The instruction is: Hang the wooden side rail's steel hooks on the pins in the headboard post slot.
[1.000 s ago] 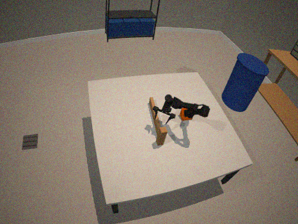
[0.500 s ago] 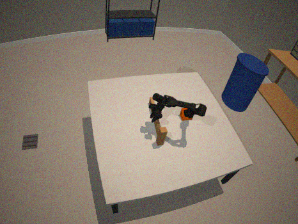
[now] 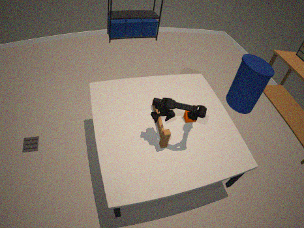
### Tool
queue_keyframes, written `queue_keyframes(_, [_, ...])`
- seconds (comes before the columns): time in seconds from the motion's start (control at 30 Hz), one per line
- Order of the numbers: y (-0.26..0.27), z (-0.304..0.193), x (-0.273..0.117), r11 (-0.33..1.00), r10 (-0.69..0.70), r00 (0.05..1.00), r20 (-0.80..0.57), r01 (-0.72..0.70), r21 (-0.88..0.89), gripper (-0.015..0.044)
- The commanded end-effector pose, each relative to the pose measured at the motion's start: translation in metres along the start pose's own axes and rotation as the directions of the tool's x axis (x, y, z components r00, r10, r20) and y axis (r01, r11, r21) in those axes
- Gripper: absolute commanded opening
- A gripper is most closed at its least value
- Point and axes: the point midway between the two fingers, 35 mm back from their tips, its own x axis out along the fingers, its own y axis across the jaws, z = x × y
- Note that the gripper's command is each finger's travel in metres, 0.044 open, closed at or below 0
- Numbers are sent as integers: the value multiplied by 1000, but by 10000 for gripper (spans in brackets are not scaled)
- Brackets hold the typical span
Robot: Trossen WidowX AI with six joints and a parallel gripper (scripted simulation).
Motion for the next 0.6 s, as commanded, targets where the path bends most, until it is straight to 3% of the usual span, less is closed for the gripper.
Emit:
queue_keyframes(0.0, [-12,-11,-11,970,-138,990,25,130,207,440])
queue_keyframes(0.23, [-12,-11,-9,970,-138,990,25,130,207,440])
queue_keyframes(0.37, [-17,-10,21,970,-137,990,24,130,206,440])
queue_keyframes(0.57, [-19,-10,37,970,-137,990,24,129,206,440])
